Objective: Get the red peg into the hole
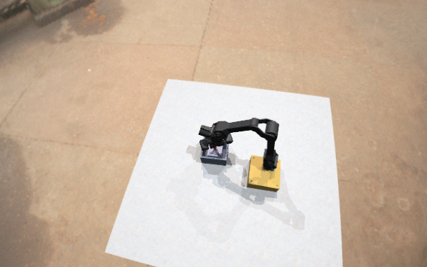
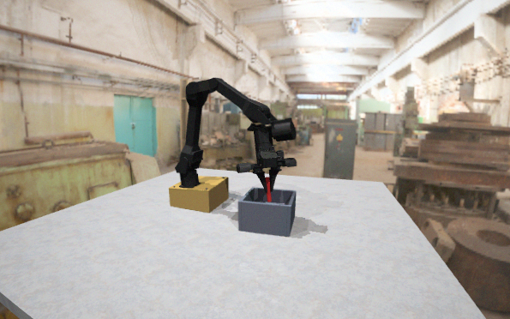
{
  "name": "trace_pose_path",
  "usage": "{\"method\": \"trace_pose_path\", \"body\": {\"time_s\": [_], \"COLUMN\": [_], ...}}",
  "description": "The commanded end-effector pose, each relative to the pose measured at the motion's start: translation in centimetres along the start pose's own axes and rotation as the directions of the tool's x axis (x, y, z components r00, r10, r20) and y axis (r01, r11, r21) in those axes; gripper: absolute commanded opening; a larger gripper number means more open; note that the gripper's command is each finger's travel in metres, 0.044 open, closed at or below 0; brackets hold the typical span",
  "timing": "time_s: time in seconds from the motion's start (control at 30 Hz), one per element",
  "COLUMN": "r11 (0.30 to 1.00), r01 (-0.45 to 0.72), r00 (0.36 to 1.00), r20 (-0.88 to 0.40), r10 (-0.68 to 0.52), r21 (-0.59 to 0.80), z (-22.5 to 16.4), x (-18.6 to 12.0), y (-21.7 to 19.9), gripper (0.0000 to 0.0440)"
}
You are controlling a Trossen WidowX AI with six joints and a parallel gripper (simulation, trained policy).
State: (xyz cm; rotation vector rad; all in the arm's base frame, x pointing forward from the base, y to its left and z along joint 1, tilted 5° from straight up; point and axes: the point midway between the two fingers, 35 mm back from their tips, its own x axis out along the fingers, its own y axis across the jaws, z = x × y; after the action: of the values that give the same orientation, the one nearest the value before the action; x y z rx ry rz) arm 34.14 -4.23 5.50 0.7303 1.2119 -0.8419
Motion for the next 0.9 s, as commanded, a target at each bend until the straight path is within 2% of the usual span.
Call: {"method": "trace_pose_path", "body": {"time_s": [0.0, 0.07, 0.13, 0.27, 0.63, 0.67, 0.87], "r11": [1.0, 0.999, 0.999, 0.999, 0.998, 0.998, 0.999], "r01": [0.014, 0.024, 0.036, 0.032, 0.019, 0.014, -0.007], "r00": [1.0, 0.999, 0.999, 0.999, 1.0, 1.0, 0.997], "r20": [-0.016, -0.023, -0.03, -0.026, 0.015, 0.024, 0.078], "r10": [-0.014, -0.025, -0.037, -0.034, -0.018, -0.012, 0.01], "r21": [-0.013, -0.023, -0.035, -0.043, -0.067, -0.064, -0.044], "z": [0.0, 0.1, 0.2, 1.1, 4.3, 4.7, 7.1], "x": [1.3, 1.9, 2.4, 3.0, 3.5, 3.4, 3.1], "y": [-0.1, -0.2, -0.1, 0.6, 2.0, 2.2, 2.4], "gripper": [0.0075, 0.0122, 0.0136, 0.0233, 0.0427, 0.044, 0.044]}}
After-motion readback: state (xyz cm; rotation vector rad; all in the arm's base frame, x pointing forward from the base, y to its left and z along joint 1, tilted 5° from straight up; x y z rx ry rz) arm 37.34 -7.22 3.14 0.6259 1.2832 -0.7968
